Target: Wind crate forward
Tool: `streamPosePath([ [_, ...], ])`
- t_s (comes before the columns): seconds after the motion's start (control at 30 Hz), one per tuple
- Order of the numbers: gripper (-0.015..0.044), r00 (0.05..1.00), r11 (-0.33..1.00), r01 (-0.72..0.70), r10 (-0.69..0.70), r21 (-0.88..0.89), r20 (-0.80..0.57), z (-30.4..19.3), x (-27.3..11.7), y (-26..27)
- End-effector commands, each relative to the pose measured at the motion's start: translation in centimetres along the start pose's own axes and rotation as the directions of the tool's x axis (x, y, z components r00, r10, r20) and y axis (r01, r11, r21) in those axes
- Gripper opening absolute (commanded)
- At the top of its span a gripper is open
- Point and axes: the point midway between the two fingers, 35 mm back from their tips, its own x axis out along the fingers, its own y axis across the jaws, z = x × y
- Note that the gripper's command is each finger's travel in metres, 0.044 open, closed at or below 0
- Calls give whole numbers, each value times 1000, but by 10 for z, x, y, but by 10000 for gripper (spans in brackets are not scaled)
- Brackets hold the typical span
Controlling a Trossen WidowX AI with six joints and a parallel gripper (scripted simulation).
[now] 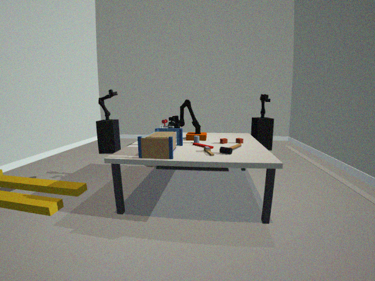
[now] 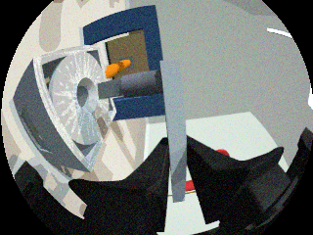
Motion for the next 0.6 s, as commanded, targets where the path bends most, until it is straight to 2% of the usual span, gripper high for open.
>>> streamPosePath([
  [0.0,0,1000,1000,2,-2,-3,0,0,0,0],
  [0.57,0,1000,1000,2,-2,-3,0,0,0,2],
])
